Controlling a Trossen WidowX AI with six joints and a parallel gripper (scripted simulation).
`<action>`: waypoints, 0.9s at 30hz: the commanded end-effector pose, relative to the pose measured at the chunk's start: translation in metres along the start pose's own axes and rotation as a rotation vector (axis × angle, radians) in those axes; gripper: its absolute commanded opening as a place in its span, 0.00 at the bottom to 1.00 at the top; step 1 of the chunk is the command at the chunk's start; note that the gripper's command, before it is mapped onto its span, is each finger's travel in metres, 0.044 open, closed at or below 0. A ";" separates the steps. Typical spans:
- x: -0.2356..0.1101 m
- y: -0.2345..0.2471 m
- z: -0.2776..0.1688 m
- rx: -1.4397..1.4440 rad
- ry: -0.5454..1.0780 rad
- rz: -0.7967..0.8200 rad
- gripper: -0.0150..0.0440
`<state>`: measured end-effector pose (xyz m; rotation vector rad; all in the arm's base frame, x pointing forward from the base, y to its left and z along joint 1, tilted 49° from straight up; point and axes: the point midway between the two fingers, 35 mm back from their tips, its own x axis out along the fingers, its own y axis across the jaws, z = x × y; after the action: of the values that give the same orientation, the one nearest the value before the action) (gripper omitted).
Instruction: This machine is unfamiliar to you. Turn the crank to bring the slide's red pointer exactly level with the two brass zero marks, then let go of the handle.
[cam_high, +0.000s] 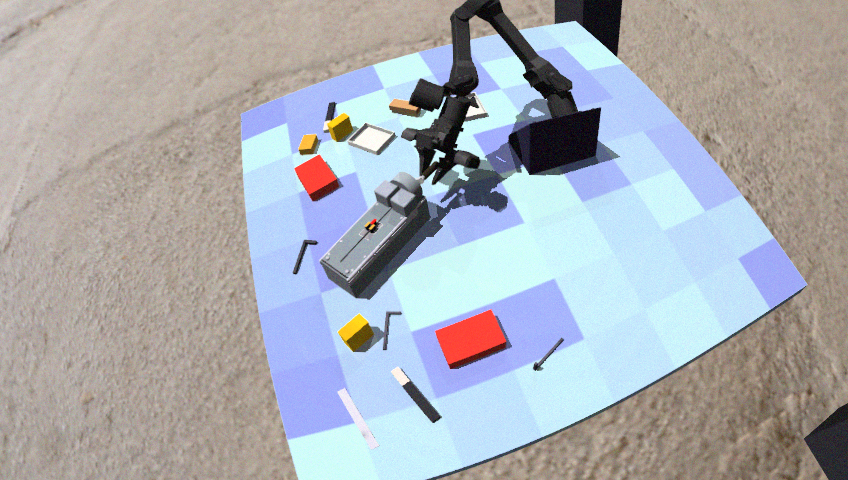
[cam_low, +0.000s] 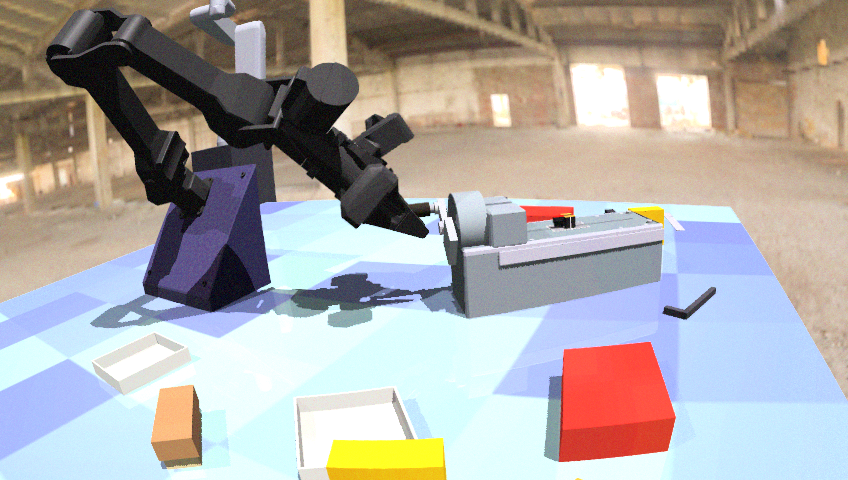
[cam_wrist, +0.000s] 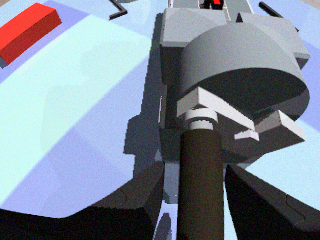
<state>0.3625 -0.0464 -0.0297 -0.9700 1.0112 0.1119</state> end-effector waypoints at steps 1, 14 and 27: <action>0.000 0.001 0.000 -0.003 -0.003 0.003 0.33; 0.002 0.002 -0.002 -0.003 -0.003 0.003 0.25; 0.010 0.008 -0.009 -0.004 -0.003 0.003 0.25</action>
<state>0.3604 -0.0481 -0.0363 -0.9745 0.9959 0.1114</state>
